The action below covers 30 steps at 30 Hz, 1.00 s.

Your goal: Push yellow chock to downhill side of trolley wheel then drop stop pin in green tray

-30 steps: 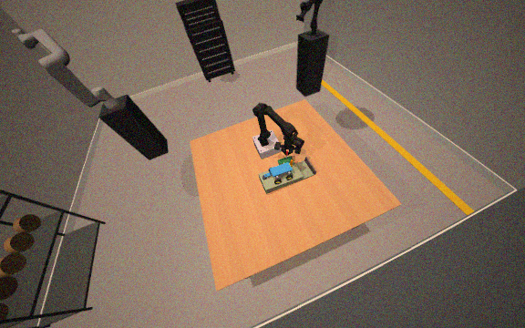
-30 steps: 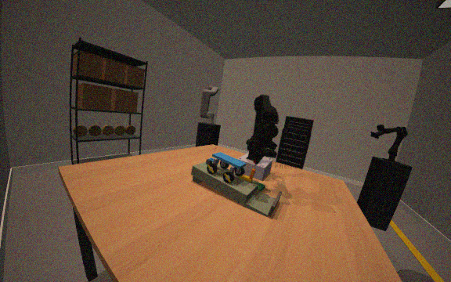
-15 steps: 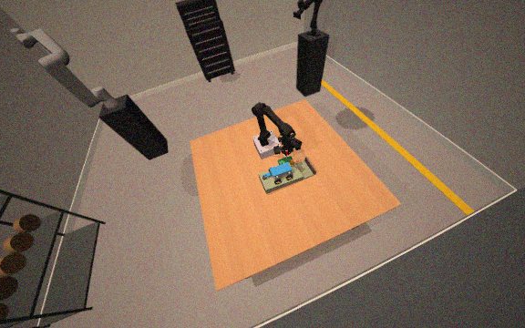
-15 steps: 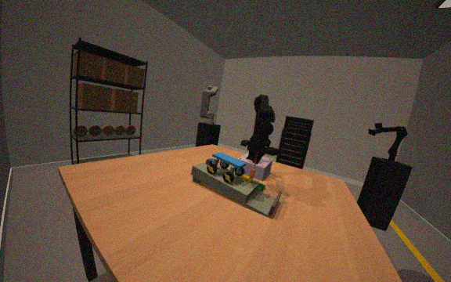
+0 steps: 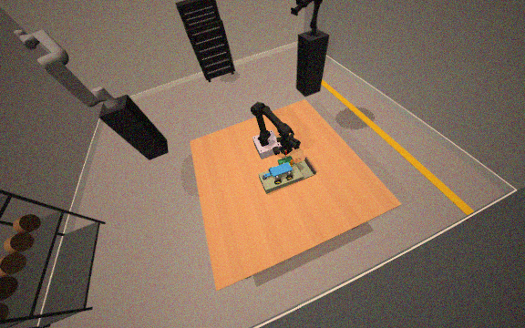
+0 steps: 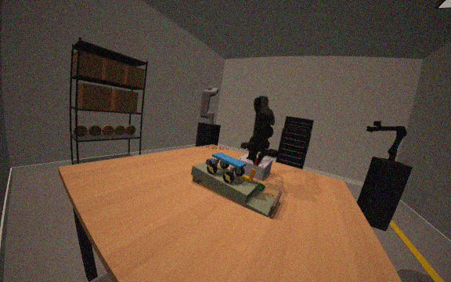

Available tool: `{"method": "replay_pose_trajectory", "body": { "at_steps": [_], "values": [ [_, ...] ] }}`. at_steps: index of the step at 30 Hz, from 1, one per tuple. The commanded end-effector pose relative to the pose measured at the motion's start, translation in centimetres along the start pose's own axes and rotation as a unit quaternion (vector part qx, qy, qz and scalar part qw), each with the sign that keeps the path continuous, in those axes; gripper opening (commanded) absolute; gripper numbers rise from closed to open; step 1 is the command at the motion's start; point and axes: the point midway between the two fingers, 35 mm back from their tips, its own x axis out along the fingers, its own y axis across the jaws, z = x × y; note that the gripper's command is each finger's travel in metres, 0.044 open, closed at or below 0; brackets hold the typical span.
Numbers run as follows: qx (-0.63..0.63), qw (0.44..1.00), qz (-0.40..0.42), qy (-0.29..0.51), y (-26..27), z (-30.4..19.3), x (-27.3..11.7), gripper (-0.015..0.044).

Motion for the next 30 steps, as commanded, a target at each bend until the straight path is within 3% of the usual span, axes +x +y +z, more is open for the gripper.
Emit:
{"method": "replay_pose_trajectory", "body": {
  "at_steps": [1,16,30],
  "values": [
    [-0.003,1.0,-0.002,-0.003,0.1,0.9,0.7,0.0],
    [-0.002,0.996,-0.086,0.0,-1.0,0.7,3.7,0.0],
    [-0.002,0.996,-0.09,0.0,-2.8,0.9,7.2,0.0]
  ]
}}
